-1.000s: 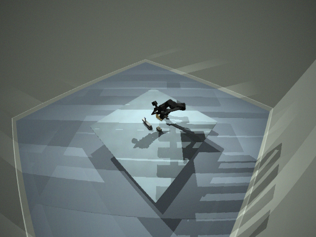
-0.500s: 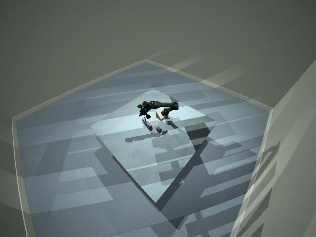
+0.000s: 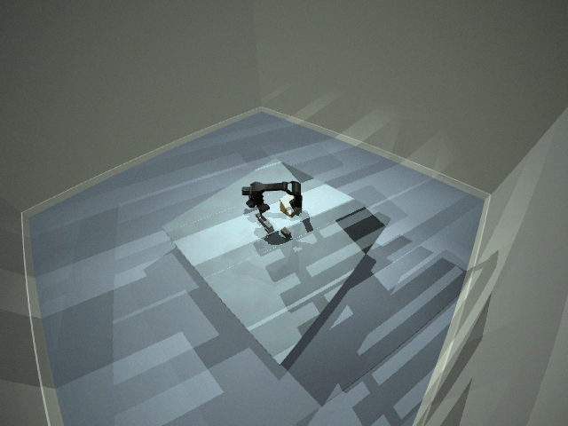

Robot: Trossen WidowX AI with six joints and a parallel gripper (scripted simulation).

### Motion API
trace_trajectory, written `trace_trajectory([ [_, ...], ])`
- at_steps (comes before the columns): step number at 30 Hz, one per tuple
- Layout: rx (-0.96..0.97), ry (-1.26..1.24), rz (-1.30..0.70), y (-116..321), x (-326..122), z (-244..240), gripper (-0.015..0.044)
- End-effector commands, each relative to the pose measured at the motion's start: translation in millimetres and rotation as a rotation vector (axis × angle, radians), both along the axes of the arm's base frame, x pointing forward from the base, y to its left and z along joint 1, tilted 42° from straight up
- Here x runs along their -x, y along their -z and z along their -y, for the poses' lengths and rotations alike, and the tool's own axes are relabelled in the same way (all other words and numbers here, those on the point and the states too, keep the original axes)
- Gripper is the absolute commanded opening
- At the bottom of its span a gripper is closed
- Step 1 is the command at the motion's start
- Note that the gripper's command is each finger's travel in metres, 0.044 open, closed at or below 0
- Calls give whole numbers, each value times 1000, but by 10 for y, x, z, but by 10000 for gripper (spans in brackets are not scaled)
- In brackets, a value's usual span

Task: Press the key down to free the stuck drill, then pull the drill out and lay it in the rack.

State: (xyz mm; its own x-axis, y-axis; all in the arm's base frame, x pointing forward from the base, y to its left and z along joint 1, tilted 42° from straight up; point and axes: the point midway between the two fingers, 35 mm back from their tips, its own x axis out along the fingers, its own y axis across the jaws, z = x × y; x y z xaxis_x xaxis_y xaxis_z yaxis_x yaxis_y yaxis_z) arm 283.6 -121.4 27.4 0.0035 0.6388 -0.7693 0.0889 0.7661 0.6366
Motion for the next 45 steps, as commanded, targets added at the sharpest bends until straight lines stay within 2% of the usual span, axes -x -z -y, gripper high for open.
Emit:
trace_trajectory([
  [1, -27, -6, -10, -5, 29, -24, 0],
  [45, -28, -6, -10, 174, 39, -196, 0],
])
